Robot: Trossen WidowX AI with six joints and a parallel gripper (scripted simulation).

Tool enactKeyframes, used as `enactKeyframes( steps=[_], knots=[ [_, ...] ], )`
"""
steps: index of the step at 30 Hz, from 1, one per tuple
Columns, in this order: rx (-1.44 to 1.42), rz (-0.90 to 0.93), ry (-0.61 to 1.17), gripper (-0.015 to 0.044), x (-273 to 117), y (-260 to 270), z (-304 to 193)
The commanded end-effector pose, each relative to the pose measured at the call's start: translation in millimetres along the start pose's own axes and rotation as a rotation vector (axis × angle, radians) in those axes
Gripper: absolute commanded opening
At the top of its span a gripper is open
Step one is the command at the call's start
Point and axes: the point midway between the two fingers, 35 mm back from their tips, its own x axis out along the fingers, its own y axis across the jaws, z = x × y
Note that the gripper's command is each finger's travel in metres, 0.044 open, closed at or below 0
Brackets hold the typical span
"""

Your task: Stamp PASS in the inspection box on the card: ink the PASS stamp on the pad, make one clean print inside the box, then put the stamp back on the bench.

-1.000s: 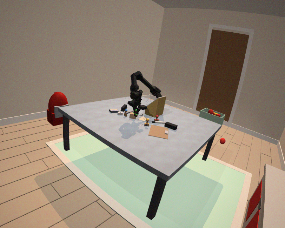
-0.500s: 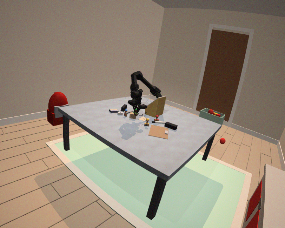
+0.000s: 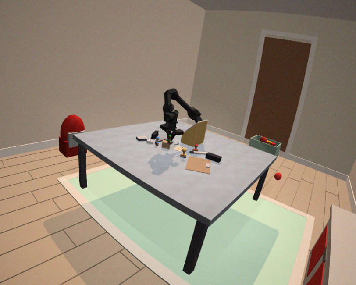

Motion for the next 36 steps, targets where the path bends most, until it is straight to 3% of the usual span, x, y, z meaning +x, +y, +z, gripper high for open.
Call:
enactKeyframes(
  steps=[1,17,36],
  knots=[
    [0.008,-0.002,-0.006,0.0,-4,-1,2],
    [0.008,-0.004,-0.006,0.0,-11,-1,1],
    [0.005,-0.002,-0.003,0.0,-14,-67,-52]
  ],
)
